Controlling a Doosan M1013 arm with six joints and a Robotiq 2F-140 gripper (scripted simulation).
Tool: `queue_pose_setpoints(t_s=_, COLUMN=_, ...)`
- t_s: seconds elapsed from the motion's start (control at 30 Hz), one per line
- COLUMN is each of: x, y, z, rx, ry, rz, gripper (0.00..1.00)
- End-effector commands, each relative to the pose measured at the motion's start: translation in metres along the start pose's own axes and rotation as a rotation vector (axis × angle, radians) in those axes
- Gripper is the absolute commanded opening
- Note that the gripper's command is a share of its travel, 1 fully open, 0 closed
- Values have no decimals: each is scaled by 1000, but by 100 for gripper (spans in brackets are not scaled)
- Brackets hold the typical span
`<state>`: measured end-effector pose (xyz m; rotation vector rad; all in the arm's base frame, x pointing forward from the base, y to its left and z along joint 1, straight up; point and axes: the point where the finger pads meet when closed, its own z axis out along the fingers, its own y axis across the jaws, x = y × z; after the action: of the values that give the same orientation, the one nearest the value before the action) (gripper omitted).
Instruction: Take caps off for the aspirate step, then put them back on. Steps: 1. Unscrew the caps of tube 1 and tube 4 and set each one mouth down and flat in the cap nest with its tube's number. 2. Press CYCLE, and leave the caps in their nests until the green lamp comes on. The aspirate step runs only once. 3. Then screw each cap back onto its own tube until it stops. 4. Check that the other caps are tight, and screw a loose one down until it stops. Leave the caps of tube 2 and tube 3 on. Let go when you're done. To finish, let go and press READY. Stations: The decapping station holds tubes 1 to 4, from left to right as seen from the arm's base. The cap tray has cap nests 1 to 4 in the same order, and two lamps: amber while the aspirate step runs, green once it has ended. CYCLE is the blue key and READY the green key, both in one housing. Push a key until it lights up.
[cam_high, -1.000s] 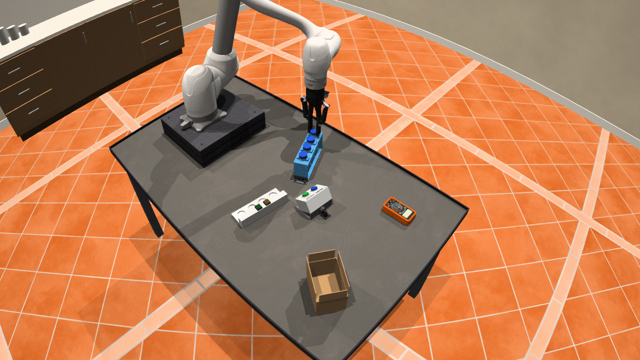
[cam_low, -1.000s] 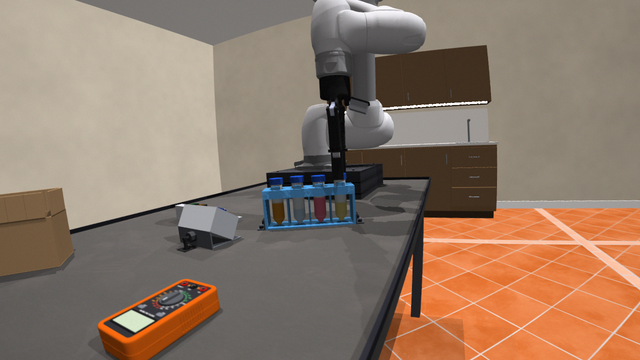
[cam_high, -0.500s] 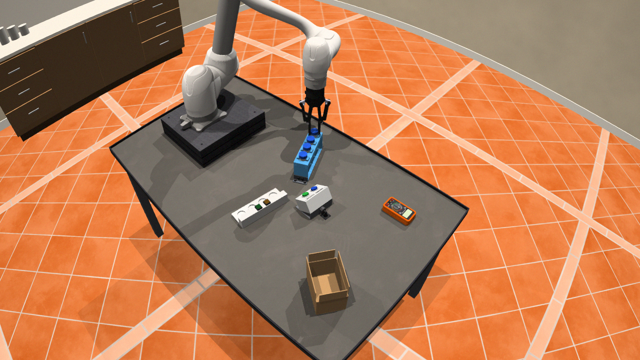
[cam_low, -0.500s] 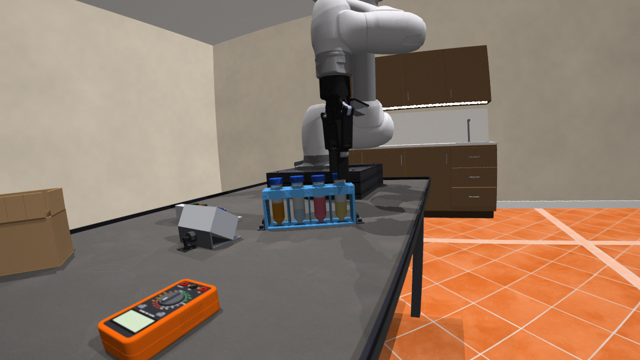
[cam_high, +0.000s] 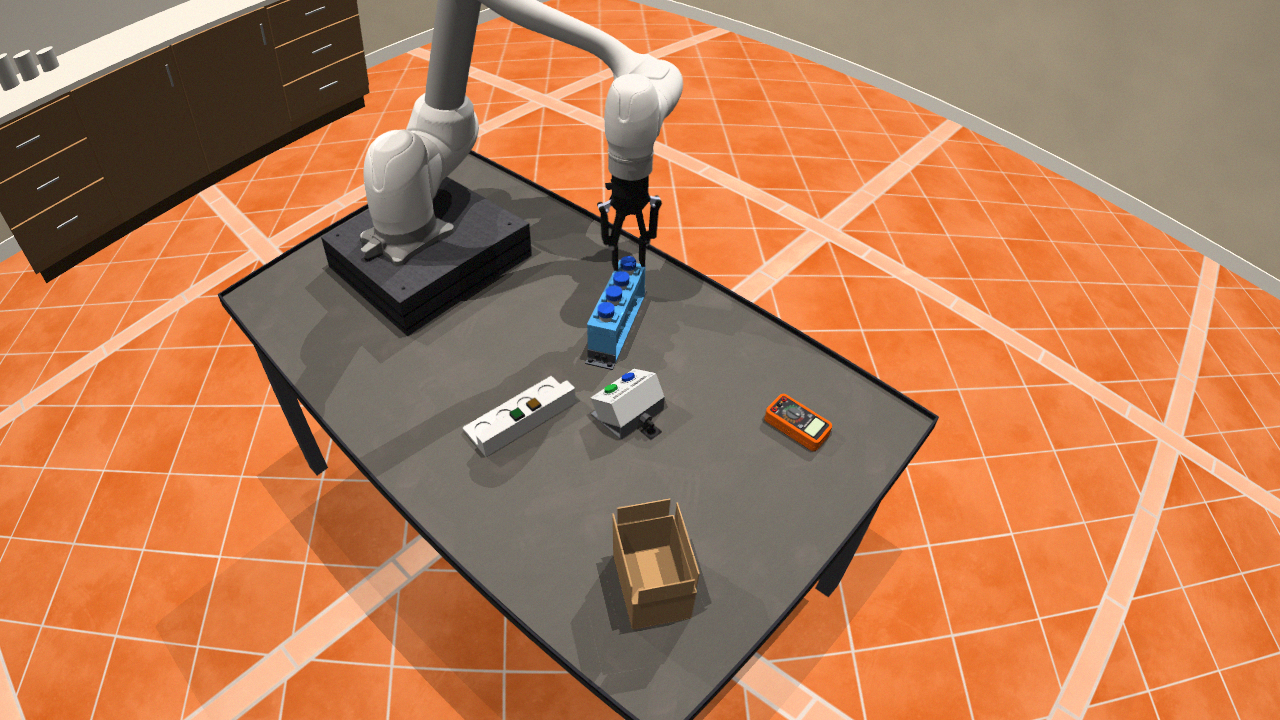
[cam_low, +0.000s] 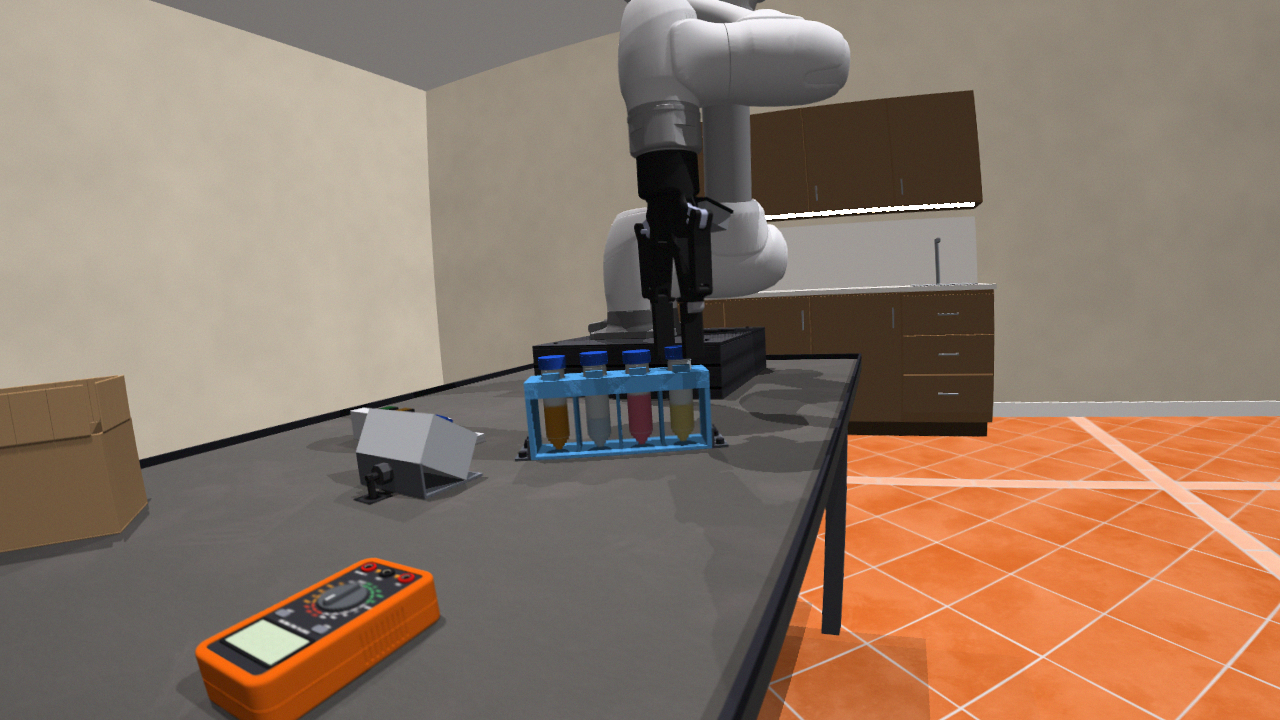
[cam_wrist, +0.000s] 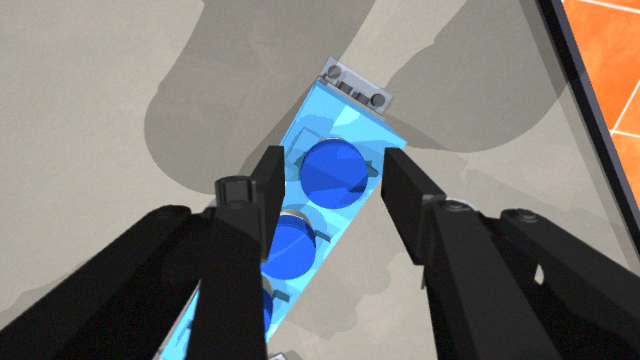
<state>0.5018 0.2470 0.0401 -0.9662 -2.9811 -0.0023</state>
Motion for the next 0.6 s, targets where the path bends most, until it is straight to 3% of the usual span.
queue_pose_setpoints(t_s=0.0, x=0, y=1, z=-1, rx=-1, ry=0, rz=0, gripper=41)
queue_pose_setpoints(t_s=0.07, x=0, y=1, z=-1, rx=-1, ry=0, rz=0, gripper=41)
queue_pose_setpoints(t_s=0.3, x=0, y=0, z=-1, rx=-2, ry=1, rz=495, gripper=41)
queue_pose_setpoints(t_s=0.37, x=0, y=0, z=-1, rx=-2, ry=1, rz=495, gripper=41)
queue_pose_setpoints(t_s=0.57, x=0, y=0, z=-1, rx=-2, ry=2, rz=938, gripper=41)
